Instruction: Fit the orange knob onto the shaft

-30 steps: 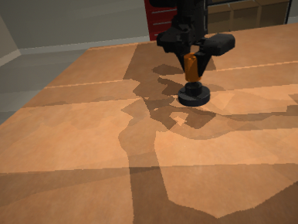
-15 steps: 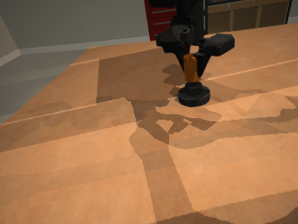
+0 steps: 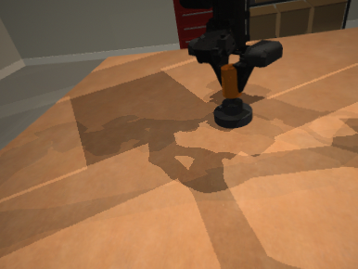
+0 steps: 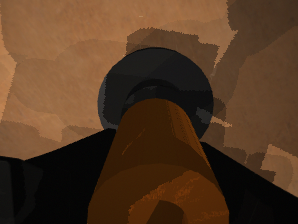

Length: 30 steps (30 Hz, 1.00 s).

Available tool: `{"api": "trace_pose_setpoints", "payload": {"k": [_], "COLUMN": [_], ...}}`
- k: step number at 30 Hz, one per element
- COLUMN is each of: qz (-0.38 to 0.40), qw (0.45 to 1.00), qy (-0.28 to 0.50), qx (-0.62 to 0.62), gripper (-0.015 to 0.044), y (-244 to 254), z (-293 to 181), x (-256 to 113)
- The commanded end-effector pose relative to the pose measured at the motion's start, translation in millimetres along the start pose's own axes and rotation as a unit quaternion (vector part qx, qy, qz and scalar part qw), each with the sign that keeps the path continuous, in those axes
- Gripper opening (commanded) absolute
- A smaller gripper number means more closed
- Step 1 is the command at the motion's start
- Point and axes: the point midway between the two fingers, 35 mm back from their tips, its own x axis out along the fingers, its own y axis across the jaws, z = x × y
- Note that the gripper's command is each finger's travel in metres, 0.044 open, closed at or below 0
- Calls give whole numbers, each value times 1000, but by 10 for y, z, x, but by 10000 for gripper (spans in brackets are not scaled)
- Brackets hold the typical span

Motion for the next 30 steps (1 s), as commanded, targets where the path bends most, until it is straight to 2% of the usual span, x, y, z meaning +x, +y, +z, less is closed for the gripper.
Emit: {"api": "trace_pose_setpoints", "payload": {"k": [1, 10, 30], "qz": [0, 0, 0], "qw": [1000, 994, 994], "qy": [0, 0, 0], "qx": [-1, -106, -106], "gripper": [0, 0, 0], "y": [5, -18, 2], "z": [6, 24, 0], "x": [-38, -53, 3]}}
